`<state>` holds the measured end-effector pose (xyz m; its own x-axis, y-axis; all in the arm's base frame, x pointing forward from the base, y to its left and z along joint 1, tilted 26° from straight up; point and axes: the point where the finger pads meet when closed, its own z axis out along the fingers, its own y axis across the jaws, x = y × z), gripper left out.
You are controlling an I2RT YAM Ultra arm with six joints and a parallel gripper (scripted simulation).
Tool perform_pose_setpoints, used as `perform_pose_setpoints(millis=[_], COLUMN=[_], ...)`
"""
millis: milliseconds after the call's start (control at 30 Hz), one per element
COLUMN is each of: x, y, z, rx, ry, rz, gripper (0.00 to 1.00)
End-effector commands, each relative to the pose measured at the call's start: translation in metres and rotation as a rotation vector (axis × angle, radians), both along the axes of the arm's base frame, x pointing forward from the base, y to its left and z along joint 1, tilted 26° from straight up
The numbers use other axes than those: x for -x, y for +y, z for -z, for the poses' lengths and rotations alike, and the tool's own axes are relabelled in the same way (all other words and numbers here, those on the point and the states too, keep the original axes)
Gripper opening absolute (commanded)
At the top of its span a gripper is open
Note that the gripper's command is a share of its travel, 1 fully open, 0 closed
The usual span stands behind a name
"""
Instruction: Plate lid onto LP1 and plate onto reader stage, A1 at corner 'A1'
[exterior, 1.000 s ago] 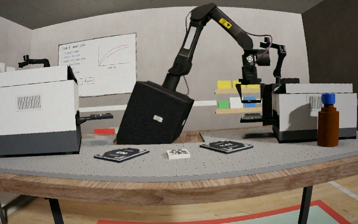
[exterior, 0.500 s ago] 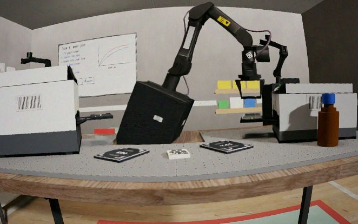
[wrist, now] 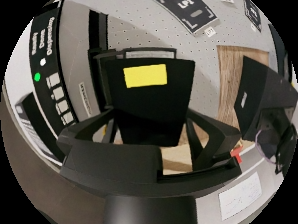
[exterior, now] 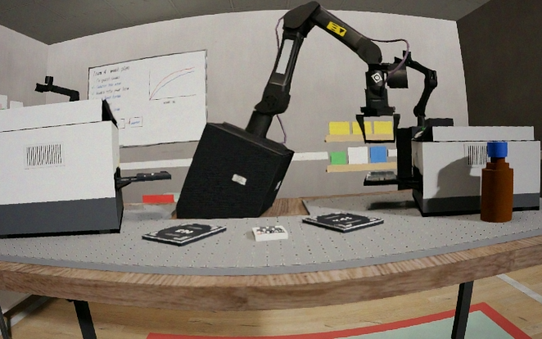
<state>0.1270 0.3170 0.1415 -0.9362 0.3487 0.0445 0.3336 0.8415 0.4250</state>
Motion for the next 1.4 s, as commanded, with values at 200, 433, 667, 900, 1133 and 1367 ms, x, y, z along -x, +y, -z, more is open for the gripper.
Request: perform_pose_setpoints(millis=[200, 433, 667, 900, 1133, 1367], x=[0.0, -0.006, -0.019, -0.031, -0.049, -0.062], y=[0.001, -0.004, -0.004, -0.006, -0.009, -0.018], z=[-0.026, -0.023, 0.009, 0.004, 0.017, 0.031], rx=[-0.051, -0.026, 0.015, 0.001, 0.025, 0.046], ry=[-0.024, -0.054, -0.033, -0.073, -0.089, -0.105], rz=[-0.009, -0.036, -0.08, -0.131, -0.185, -0.242], gripper=[0.85, 0.85, 0.85, 0.85, 0.85, 0.85])
